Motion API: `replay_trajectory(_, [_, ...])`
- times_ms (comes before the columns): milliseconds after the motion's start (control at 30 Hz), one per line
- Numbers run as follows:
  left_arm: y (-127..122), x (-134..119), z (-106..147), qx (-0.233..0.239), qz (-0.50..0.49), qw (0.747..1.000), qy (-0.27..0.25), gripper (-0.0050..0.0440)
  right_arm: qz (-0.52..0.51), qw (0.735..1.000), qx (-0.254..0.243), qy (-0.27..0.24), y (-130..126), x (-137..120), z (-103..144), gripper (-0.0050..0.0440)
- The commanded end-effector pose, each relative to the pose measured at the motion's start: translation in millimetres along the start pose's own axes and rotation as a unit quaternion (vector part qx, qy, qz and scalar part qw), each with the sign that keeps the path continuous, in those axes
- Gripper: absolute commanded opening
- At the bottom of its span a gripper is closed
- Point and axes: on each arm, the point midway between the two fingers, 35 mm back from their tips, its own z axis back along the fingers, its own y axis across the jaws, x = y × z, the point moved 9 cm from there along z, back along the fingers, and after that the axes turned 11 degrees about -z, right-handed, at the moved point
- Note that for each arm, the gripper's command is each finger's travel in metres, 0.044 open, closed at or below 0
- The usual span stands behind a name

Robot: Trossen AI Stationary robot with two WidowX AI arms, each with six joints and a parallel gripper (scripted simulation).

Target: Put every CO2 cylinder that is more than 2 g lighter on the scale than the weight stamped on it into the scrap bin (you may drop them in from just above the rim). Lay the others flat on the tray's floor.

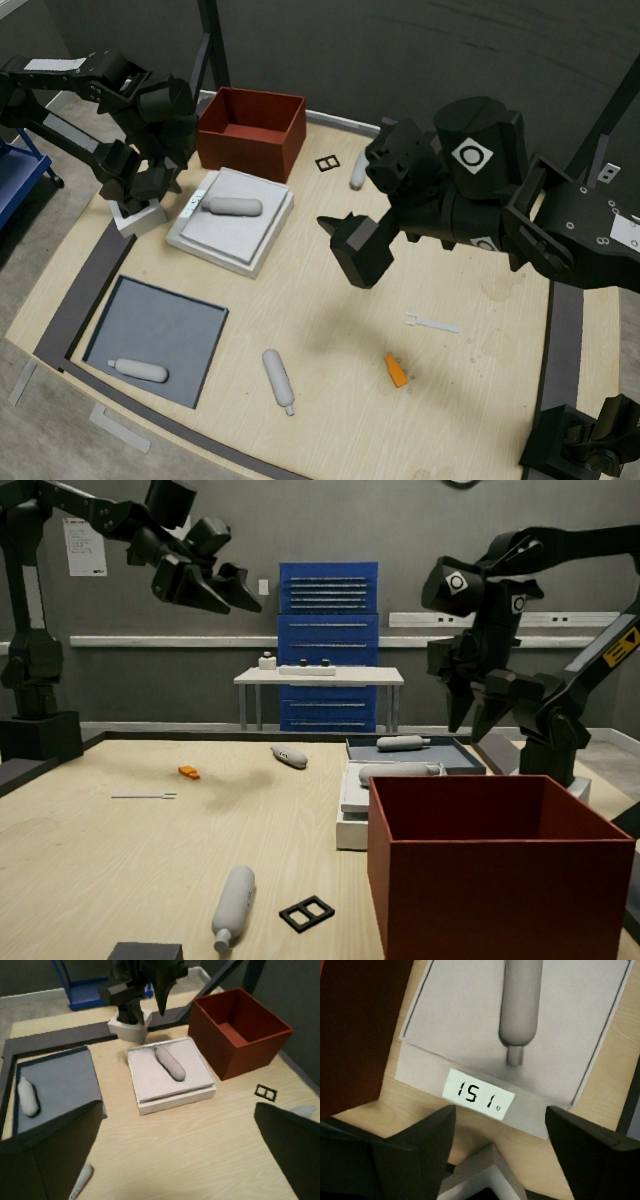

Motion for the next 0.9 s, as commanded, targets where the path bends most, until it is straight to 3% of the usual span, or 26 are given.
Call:
replay_trajectory(0, [1, 7, 5, 0.002, 0.001, 1.0, -0.013, 0.044, -0.015, 1.0, -0.01, 0.02, 0, 29, 2, 0.0249])
replay_trajectory(333, [1, 7, 5, 0.002, 0.001, 1.0, -0.013, 0.044, -0.038, 0.995, -0.028, 0.087, 0, 84, -26, 0.0249])
replay_trajectory(867, [1, 7, 5, 0.002, 0.001, 1.0, -0.013, 0.044, -0.04, 0.992, -0.032, 0.115, -2, 90, -48, 0.0249])
